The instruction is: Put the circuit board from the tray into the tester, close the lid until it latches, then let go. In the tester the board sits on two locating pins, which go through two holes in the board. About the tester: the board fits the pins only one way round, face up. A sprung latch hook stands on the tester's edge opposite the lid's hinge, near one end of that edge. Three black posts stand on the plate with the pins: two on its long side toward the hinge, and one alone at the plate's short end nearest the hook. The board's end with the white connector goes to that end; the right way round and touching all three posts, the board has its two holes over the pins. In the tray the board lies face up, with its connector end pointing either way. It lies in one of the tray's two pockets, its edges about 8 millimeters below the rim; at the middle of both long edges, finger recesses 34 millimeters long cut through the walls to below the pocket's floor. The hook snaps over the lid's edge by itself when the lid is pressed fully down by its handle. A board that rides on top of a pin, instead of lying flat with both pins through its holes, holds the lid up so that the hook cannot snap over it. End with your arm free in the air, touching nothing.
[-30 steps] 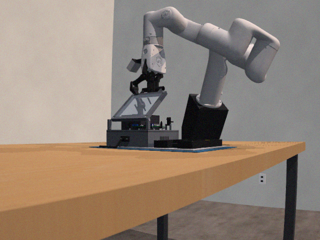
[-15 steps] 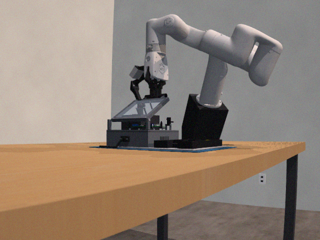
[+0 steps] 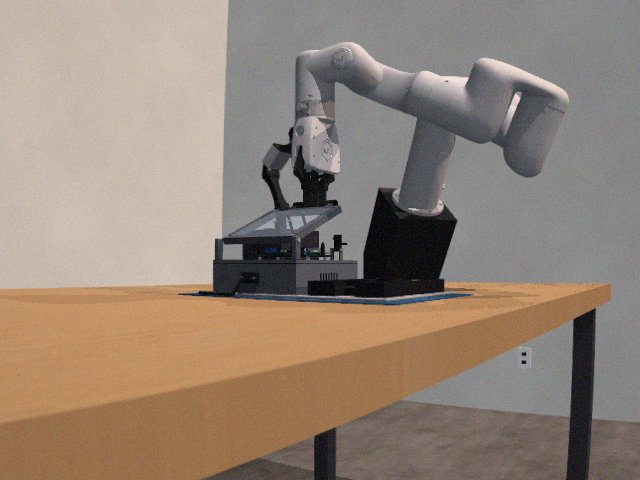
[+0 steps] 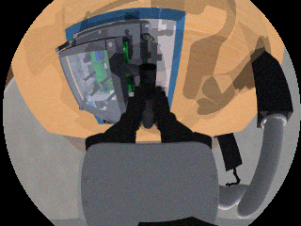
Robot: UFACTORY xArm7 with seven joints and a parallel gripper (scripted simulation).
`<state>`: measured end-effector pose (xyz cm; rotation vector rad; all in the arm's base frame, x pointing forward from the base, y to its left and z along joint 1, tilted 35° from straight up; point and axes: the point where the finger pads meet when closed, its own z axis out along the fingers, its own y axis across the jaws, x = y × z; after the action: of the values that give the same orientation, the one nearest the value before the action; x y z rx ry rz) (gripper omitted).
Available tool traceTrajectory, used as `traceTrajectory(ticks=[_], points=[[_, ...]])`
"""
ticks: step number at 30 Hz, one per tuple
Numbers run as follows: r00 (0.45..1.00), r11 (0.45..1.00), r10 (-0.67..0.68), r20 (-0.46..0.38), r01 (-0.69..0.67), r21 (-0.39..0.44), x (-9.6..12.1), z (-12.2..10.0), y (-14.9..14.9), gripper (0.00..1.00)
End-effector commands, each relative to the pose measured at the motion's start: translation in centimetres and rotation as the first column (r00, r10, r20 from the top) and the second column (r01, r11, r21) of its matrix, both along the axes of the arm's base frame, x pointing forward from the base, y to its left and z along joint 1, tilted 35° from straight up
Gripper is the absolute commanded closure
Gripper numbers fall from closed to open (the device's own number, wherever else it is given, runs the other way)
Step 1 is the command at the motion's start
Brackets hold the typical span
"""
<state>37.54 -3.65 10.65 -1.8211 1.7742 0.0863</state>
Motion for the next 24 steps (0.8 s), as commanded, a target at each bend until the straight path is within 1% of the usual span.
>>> traceTrajectory(ticks=[1, 12, 24], points=[[1.000, 1.000, -0.002, 0.003, 0.002, 0.000, 0.0, -0.5, 0.3, 1.00], [1.000, 1.000, -0.002, 0.003, 0.002, 0.000, 0.1, -2.0, 1.0, 1.00], [1.000, 1.000, -0.002, 0.003, 0.002, 0.000, 0.2, -3.1, 1.5, 1.00]])
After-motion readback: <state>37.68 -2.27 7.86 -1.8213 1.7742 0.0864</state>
